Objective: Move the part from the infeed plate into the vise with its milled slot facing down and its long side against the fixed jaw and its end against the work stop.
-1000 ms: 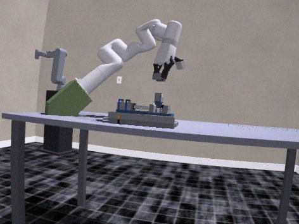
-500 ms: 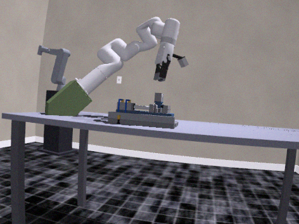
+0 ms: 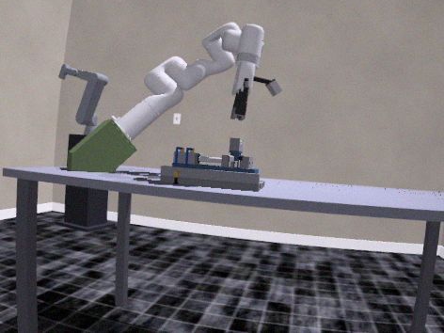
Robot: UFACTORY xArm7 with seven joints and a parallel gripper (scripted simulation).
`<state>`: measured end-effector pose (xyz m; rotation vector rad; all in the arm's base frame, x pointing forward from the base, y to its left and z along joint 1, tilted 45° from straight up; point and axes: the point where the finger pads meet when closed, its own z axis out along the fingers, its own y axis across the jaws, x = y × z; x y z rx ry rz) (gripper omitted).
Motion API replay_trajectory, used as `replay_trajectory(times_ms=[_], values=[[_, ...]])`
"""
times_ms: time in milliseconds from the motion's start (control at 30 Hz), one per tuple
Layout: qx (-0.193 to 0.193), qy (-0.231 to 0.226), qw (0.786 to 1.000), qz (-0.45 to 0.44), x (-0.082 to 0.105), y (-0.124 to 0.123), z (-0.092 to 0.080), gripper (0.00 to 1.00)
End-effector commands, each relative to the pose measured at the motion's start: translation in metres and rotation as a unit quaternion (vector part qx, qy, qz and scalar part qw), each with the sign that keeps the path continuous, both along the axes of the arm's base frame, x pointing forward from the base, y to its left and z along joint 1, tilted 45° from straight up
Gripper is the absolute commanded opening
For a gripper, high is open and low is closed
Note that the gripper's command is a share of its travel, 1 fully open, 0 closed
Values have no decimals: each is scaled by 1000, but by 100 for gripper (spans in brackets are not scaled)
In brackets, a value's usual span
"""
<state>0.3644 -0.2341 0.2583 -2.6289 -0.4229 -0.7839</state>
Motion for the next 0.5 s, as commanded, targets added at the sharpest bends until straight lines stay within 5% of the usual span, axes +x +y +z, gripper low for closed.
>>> replay_trajectory(times_ms=[0, 467], values=[[16, 4, 1000, -22, 0, -5, 1, 0], [60, 15, 995, -73, 3, -12, 1, 0]])
